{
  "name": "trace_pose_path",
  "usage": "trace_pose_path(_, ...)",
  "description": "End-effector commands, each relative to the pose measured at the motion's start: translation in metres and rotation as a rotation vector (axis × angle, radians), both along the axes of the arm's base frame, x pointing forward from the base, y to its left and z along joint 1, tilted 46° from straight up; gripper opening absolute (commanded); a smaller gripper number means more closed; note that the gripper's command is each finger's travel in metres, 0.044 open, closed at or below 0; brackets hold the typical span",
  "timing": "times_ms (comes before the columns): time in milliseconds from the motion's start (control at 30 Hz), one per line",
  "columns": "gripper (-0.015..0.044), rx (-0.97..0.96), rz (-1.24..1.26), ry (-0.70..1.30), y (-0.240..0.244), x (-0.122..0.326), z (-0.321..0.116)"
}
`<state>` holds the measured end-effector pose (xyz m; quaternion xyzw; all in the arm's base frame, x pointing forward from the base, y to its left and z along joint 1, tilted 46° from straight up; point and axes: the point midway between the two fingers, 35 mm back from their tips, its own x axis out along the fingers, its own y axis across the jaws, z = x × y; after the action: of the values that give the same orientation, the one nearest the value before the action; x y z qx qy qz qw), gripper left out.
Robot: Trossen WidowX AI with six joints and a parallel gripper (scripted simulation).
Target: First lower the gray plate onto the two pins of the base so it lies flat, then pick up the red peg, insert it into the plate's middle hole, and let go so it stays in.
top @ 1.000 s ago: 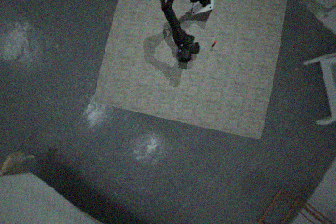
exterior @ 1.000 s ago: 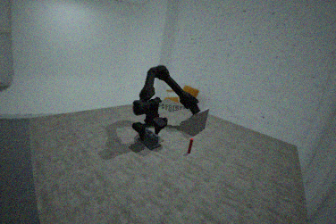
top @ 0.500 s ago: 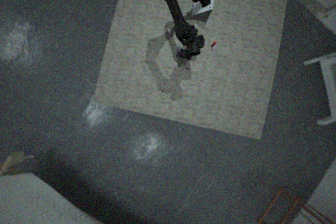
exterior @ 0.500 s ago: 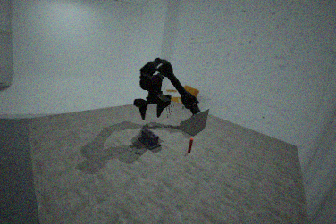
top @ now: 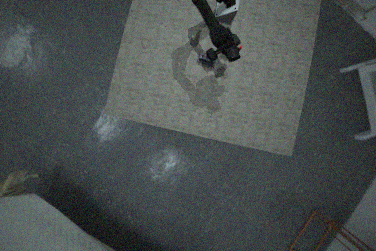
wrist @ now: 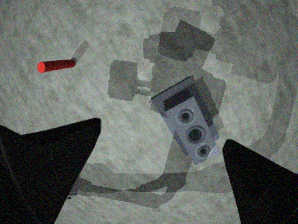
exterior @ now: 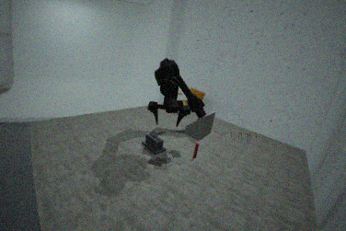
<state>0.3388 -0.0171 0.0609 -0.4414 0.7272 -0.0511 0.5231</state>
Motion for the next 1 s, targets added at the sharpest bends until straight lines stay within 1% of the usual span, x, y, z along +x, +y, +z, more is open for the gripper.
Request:
trace_pose_path(0,0.044,-0.015,-0.334,-0.316,0.033,-0.013,-0.03)
trace_pose_path(300,0.044,-0.068,-0.86,-0.817,0.072,-0.037,-0.068)
trace_pose_path(667,0.044,-0.127,-1.304,-1.26,0.098,-0.066,-0.096)
trace_pose_path(733,0.044,-0.133,-1.343,-1.301,0.099,-0.068,-0.098)
trace_pose_path(967,0.044,-0.133,-1.345,-1.302,0.104,-0.072,-0.102)
